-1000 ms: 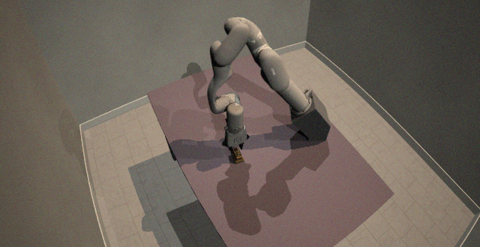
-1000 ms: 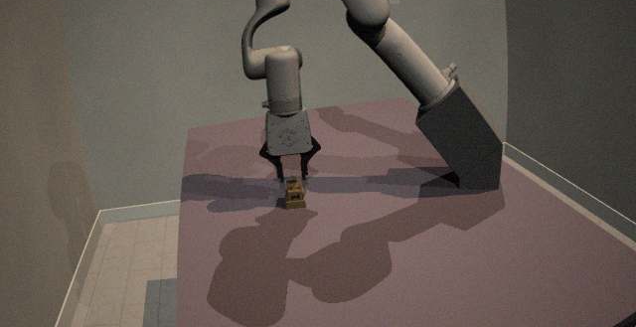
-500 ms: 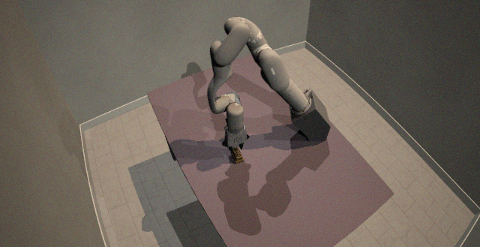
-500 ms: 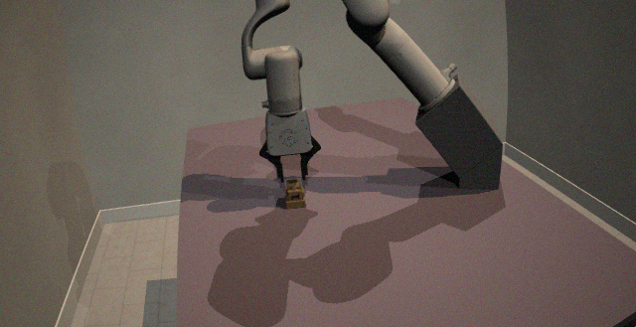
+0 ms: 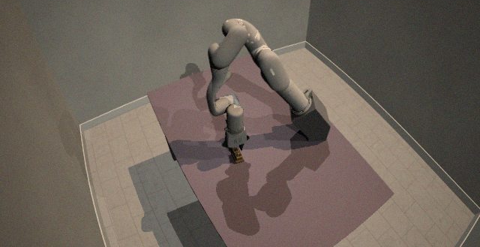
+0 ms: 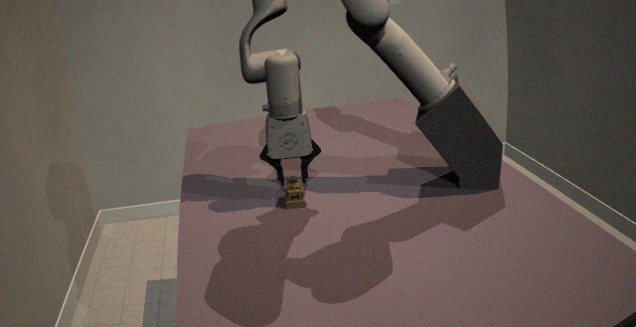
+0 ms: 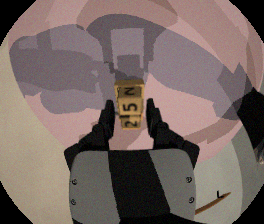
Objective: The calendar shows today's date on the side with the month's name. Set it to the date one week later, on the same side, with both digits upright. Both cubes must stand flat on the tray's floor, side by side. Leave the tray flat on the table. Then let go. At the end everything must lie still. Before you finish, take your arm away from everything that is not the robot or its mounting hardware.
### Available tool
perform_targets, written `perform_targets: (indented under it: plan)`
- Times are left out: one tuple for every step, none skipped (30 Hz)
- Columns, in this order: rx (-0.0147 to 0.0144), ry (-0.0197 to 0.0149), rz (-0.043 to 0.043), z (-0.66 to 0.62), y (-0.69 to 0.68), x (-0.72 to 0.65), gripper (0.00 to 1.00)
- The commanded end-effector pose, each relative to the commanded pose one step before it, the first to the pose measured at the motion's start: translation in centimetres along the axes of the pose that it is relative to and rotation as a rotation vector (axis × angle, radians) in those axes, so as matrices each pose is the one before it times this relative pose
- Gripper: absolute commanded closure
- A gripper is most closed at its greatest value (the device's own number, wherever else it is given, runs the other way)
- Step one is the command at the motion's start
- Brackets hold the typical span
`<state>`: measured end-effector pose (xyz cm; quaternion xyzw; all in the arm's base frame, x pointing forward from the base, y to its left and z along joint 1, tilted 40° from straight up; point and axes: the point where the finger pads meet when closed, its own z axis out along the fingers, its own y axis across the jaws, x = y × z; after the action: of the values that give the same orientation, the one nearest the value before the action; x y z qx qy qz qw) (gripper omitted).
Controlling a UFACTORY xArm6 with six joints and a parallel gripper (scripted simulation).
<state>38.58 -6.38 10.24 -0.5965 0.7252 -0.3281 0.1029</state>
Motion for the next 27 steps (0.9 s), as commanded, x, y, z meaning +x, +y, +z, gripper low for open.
perform_targets:
  plan:
    - [0.00348,-0.00106,0.00029,0.833,-0.078,-0.024,0.51]
    - [0.00000,0.00000,0.00000,0.000,0.000,0.000,0.51]
    - [0.00000,0.00000,0.00000,0.000,0.000,0.000,0.51]
    - [0.00000,-0.00003,0.00000,0.172,0.001,0.000,0.51]
    - [0.00000,0.00002,0.00000,0.167,0.000,0.000,0.51]
    - [0.00000,0.00001,0.00000,0.157,0.000,0.000,0.51]
    - [0.00000,-0.00002,0.00000,0.143,0.001,0.000,0.51]
    - [0.00000,0.00001,0.00000,0.129,0.000,0.000,0.51]
    - [0.00000,0.00001,0.00000,0.112,0.000,0.000,0.51]
    - [0.00000,0.00000,0.00000,0.092,0.000,0.000,0.51]
    - [0.00000,-0.00001,0.00000,0.072,0.000,0.000,0.51]
    - [0.00000,-0.00001,0.00000,0.052,0.000,0.000,0.51]
    - [0.00000,-0.00001,0.00000,0.034,0.000,0.000,0.51]
    - [0.00000,-0.00001,0.00000,0.019,0.000,0.000,0.51]
    - [0.00000,0.00000,0.00000,0.007,0.000,0.000,0.51]
    - [0.00000,0.00000,0.00000,0.001,0.000,0.000,0.51]
    - [0.00000,0.00000,0.00000,0.000,0.000,0.000,0.51]
    - [0.00000,0.00000,0.00000,0.000,0.000,0.000,0.51]
    - [0.00000,0.00000,0.00000,0.000,0.000,0.000,0.51]
    - [0.00000,0.00000,0.00000,0.000,0.000,0.000,0.51]
    - [0.00000,0.00000,0.00000,0.000,0.000,0.000,0.51]
    - [0.00000,0.00000,0.00000,0.000,0.000,0.000,0.51]
    - [0.00000,0.00000,0.00000,0.000,0.000,0.000,0.51]
    - [0.00000,0.00000,0.00000,0.000,0.000,0.000,0.51]
    - [0.00000,0.00000,0.00000,0.000,0.000,0.000,0.51]
    - [0.00000,0.00000,0.00000,0.000,0.000,0.000,0.51]
    - [0.00000,0.00000,0.00000,0.000,0.000,0.000,0.51]
